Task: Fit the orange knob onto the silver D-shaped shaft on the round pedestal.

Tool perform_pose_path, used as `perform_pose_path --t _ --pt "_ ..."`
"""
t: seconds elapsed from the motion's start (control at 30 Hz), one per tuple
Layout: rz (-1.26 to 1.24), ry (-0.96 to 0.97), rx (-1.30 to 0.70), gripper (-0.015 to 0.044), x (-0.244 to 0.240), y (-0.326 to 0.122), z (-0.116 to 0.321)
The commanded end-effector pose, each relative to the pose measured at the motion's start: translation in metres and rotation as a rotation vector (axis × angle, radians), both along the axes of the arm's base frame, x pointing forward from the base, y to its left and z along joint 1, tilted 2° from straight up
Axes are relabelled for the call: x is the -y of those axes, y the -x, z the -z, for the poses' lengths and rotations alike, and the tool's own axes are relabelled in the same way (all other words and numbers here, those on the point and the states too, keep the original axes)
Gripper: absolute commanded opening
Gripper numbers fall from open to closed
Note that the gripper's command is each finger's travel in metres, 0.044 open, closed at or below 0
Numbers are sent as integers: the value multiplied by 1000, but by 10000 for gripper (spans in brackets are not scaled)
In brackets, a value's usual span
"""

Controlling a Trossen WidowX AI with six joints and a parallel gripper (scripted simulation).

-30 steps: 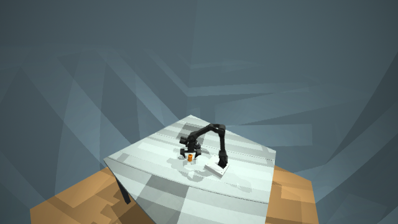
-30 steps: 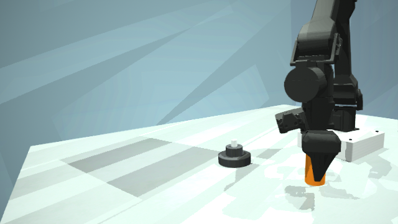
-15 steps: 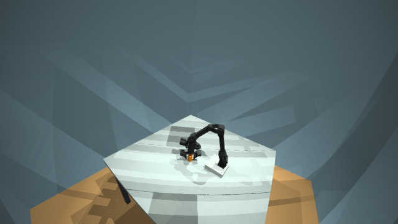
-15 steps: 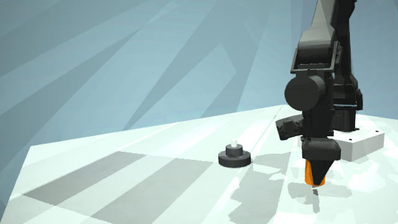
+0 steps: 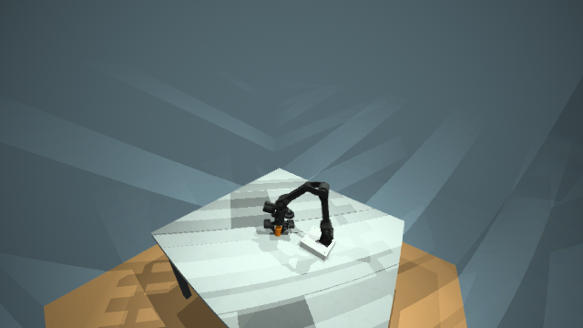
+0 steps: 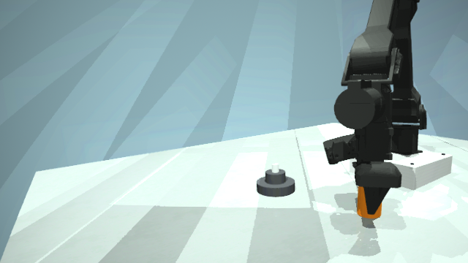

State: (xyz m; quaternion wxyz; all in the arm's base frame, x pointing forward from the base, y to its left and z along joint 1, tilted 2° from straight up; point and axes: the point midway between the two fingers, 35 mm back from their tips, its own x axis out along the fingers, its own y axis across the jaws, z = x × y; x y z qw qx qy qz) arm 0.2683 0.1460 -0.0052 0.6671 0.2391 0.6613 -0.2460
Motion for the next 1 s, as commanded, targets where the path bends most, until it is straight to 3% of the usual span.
perform_pose_path --t 0.0,0.97 --pt "-19 -4 21 0 -2 -5 -10" --pt "12 2 -1 0 -8 -14 -98"
